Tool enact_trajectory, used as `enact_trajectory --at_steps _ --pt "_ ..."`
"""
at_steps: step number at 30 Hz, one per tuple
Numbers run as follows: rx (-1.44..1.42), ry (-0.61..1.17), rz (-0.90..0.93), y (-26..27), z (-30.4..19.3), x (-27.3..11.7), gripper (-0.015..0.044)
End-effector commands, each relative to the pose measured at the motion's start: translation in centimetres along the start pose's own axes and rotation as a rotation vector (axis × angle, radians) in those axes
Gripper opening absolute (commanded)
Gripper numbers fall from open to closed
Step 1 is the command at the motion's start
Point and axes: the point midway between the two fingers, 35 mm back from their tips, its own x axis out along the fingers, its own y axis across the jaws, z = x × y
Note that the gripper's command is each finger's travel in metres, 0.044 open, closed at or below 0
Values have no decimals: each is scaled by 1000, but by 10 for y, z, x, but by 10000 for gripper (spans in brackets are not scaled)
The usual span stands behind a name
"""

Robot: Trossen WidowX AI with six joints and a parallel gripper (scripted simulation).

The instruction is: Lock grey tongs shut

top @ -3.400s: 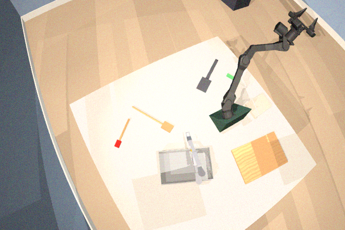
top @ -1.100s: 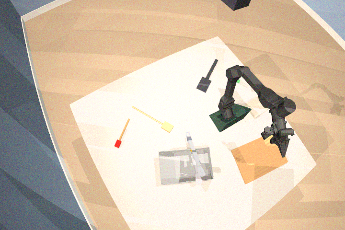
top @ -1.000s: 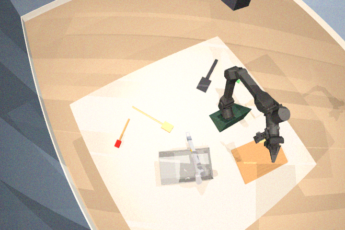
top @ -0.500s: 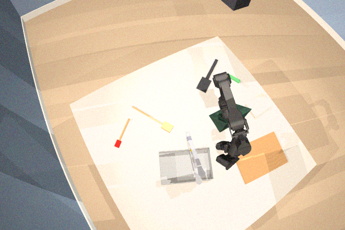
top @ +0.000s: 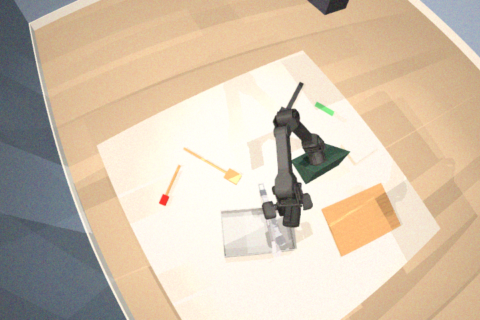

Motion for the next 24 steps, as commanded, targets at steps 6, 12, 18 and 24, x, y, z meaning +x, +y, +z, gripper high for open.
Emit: enact_trajectory --at_steps 6,12,18,24 --pt "28 -53 -22 -1 13 7 -150" --pt "28 -53 -22 -1 13 10 -150" --pt "28 -53 -22 -1 13 20 -150" --pt "28 -53 -21 0 13 30 -150"
